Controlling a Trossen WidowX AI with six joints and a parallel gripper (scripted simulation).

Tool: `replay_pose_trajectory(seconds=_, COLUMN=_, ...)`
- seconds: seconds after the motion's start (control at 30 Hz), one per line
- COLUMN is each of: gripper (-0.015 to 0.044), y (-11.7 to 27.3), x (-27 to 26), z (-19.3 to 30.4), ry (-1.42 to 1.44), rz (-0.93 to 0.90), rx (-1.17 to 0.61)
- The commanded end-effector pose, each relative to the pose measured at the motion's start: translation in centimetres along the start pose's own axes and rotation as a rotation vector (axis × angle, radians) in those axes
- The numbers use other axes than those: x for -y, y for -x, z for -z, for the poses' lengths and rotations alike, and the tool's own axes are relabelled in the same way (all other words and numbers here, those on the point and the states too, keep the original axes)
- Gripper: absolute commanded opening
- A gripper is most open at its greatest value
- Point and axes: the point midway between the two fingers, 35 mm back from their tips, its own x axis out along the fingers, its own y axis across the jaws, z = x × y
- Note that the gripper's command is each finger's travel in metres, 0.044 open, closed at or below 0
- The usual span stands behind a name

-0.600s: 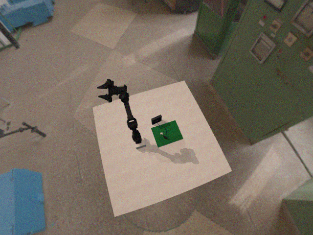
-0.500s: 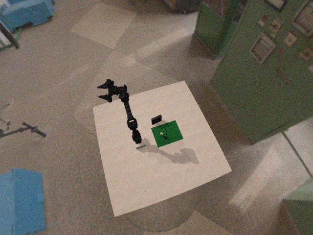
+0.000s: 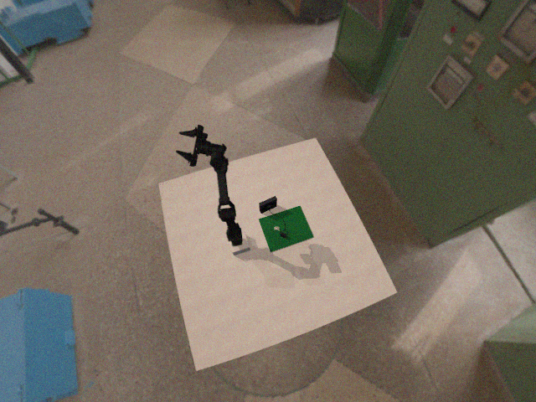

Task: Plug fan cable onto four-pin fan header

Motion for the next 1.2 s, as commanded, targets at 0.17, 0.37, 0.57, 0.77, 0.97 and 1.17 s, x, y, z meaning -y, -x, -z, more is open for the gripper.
replay_pose_trajectory(seconds=0.17, gripper=0.0440, y=6.9, x=-3.7, z=-9.3, ry=-0.300, rz=-0.300, rx=0.294)
replay_pose_trajectory(seconds=0.37, gripper=0.0440, y=13.5, x=-4.5, z=-14.4, ry=-0.530, rz=-0.532, rx=0.463)
replay_pose_trajectory(seconds=0.57, gripper=0.0440, y=18.6, x=-4.6, z=-17.2, ry=-0.646, rz=-0.704, rx=0.566)
replay_pose_trajectory(seconds=0.77, gripper=0.0440, y=28.2, x=-3.7, z=-20.3, ry=-0.774, rz=-1.011, rx=0.735)
replay_pose_trajectory(seconds=0.97, gripper=0.0440, y=38.3, x=-0.9, z=-21.2, ry=-0.879, rz=-1.340, rx=0.888)
replay_pose_trajectory(seconds=1.17, gripper=0.0440, y=47.8, x=3.7, z=-20.0, ry=-0.962, rz=-1.687, rx=1.024)
